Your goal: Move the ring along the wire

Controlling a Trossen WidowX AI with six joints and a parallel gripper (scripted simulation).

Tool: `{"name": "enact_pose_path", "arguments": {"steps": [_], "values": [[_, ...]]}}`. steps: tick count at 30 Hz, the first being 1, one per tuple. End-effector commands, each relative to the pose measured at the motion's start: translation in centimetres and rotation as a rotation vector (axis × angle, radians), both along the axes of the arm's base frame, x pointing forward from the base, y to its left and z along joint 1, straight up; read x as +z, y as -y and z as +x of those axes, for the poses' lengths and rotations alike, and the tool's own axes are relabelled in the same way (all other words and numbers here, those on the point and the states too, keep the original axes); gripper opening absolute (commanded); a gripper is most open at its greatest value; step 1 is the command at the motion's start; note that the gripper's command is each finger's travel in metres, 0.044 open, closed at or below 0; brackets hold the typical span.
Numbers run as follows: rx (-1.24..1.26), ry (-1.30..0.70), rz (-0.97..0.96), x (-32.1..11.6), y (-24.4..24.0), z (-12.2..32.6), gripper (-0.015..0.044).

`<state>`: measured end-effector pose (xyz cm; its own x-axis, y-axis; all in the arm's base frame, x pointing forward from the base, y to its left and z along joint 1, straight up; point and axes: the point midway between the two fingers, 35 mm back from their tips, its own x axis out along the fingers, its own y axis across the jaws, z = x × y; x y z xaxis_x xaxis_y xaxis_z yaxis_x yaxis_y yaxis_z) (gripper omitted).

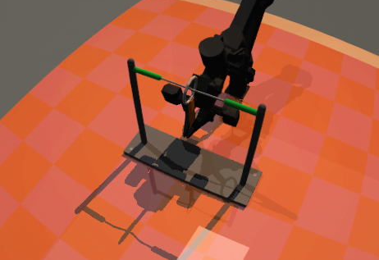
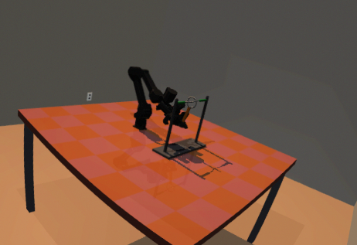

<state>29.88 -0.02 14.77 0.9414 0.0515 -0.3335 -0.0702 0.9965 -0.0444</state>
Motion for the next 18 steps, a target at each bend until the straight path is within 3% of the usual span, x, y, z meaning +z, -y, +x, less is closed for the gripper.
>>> {"name": "enact_pose_path", "arguments": {"steps": [1,18], "values": [[-0.029,0.007,0.039,0.0,-0.9,-0.2,-0.015],[-0.12,0.007,0.174,0.3,-4.4,-0.1,-0.015]]}}
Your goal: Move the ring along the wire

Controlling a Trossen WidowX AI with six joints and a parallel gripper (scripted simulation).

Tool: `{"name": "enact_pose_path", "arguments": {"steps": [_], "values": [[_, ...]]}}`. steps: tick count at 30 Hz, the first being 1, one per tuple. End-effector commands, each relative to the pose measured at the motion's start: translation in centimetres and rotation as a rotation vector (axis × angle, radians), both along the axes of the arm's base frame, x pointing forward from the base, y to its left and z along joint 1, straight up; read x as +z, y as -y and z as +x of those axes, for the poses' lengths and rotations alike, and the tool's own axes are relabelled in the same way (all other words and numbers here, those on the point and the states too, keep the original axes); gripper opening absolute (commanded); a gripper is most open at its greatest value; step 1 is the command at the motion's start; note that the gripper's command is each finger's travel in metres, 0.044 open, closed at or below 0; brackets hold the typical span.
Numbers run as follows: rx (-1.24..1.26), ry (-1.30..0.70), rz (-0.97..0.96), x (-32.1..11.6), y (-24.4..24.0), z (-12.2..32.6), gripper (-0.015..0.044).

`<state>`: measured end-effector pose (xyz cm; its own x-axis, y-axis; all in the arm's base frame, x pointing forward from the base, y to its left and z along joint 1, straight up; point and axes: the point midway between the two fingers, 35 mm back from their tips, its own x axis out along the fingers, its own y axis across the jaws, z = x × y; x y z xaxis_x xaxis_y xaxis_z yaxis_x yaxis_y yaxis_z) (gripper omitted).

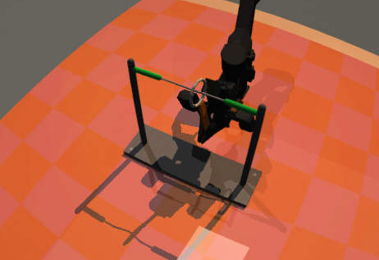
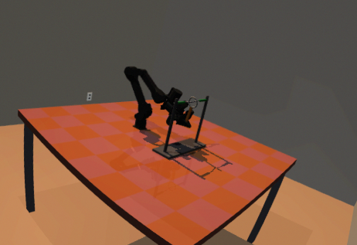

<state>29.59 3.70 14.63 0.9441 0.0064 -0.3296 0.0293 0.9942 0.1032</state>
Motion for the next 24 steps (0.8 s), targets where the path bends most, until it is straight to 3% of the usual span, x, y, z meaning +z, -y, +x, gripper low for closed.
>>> {"name": "enact_pose_path", "arguments": {"steps": [1,24], "values": [[-0.024,0.008,0.031,0.4,-0.8,0.2,-0.015],[0.019,0.015,-0.032,0.7,-2.4,0.4,-0.015]]}}
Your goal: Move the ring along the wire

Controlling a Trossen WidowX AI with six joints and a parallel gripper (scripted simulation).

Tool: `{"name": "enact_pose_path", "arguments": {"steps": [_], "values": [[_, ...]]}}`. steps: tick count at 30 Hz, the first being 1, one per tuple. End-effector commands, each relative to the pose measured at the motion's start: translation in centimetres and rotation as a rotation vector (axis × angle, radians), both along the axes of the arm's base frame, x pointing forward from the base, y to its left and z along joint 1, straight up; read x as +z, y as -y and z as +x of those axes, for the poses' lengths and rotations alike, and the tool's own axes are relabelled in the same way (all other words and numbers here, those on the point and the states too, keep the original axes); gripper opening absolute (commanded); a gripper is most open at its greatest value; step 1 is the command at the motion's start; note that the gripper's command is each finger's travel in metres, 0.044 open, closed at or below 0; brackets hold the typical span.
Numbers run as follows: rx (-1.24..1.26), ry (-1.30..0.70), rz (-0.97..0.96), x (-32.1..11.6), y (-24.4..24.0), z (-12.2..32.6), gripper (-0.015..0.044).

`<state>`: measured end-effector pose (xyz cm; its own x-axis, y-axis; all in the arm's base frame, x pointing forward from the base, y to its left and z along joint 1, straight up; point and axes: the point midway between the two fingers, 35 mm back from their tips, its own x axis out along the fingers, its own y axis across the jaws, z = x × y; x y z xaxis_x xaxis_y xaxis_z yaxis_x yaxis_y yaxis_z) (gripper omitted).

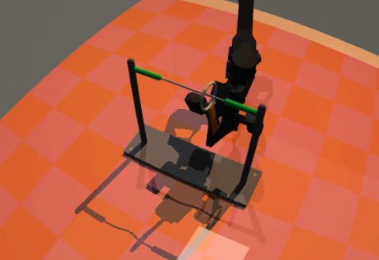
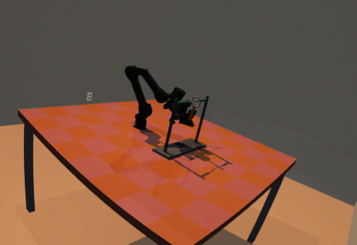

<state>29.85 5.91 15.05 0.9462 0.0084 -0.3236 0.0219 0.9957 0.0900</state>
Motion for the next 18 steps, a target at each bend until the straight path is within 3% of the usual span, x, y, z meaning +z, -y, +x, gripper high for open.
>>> {"name": "enact_pose_path", "arguments": {"steps": [1,18], "values": [[0.016,0.009,-0.024,0.28,-0.18,0.12,-0.015],[0.055,0.015,-0.077,0.27,-1.16,0.09,-0.015]]}}
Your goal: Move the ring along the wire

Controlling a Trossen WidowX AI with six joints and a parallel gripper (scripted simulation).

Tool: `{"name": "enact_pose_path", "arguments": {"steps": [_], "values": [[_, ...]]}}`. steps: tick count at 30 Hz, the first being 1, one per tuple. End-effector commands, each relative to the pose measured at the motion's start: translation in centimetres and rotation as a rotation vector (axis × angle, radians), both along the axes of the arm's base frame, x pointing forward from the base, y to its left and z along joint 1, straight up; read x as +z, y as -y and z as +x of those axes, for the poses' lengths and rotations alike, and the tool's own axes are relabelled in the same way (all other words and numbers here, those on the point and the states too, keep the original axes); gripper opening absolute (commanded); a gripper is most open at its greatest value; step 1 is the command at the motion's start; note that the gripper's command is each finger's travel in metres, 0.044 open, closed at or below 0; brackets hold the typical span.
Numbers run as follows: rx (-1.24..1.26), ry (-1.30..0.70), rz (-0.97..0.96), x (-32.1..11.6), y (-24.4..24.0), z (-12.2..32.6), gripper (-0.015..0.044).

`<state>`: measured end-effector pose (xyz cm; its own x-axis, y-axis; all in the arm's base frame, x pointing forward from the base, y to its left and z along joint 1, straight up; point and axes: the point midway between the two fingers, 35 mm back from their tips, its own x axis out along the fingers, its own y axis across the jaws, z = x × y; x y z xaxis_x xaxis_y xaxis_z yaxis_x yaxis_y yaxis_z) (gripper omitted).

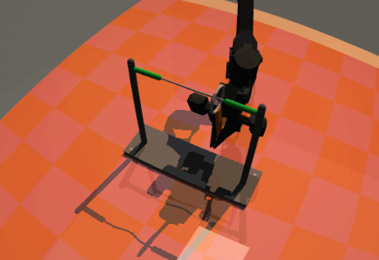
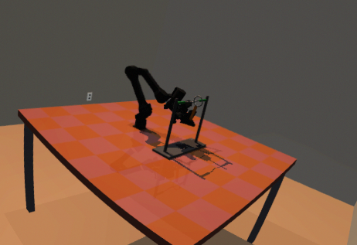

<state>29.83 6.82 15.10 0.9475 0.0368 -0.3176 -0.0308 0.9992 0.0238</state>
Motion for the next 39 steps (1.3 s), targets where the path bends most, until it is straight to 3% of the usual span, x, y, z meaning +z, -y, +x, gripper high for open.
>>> {"name": "enact_pose_path", "arguments": {"steps": [1,39], "values": [[0.003,0.007,-0.011,0.2,-0.3,0.1,-0.015],[0.012,0.012,-0.012,-0.8,-3.2,0.1,-0.015]]}}
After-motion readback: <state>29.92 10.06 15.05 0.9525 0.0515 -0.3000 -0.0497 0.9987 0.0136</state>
